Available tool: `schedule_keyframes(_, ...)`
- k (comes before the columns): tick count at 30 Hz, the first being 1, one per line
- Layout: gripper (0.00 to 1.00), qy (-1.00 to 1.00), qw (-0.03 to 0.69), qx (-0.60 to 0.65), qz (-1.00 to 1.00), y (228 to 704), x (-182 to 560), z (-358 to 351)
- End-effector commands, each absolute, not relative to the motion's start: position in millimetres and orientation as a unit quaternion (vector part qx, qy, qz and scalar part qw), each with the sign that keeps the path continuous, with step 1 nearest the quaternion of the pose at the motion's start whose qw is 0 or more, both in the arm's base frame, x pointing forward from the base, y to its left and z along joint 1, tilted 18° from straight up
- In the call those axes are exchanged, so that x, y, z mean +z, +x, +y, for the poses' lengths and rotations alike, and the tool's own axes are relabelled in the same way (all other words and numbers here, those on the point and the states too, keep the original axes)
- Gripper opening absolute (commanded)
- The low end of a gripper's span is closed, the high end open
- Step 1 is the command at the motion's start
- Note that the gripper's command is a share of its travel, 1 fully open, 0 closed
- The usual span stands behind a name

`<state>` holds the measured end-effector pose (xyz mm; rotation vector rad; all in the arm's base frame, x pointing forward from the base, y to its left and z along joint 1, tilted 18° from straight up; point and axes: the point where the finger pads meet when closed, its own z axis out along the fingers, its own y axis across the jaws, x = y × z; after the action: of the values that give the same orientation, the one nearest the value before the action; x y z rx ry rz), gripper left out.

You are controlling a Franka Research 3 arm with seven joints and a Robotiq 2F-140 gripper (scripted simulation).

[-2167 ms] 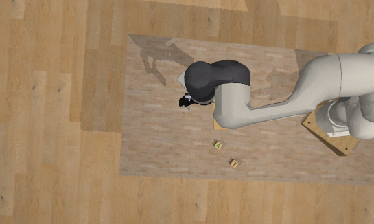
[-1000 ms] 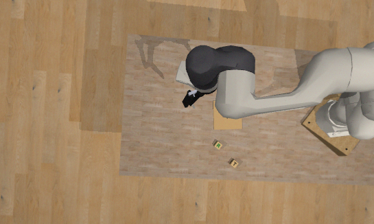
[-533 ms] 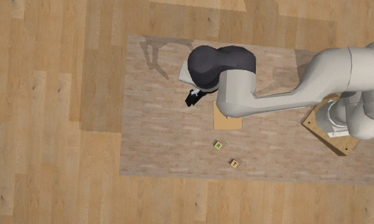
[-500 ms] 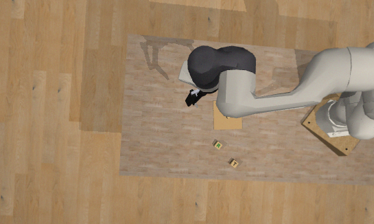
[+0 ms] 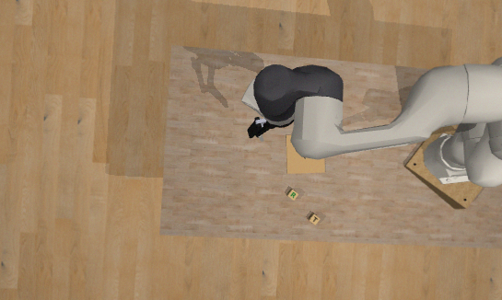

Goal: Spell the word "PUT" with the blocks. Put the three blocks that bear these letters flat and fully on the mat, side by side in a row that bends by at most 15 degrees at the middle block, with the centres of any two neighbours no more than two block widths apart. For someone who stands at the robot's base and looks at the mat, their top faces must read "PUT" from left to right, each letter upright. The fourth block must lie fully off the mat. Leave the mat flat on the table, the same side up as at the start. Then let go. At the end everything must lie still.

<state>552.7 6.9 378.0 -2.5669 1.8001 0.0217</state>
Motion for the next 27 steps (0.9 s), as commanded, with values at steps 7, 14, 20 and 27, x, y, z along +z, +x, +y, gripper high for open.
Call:
schedule_keyframes(7, 1.0, -0.75, 0.009, 0.006, 0.661, 555, 367, 12)
schedule_keyframes(14, 1.0, -0.723, 0.01, 0.007, 0.691, 554, 360, 13)
schedule_keyframes(20, 1.0, -0.69, 0.011, 0.009, 0.724, 553, 352, 14)
schedule_keyframes(27, 1.0, -0.655, 0.012, 0.01, 0.756, 552, 344, 16)
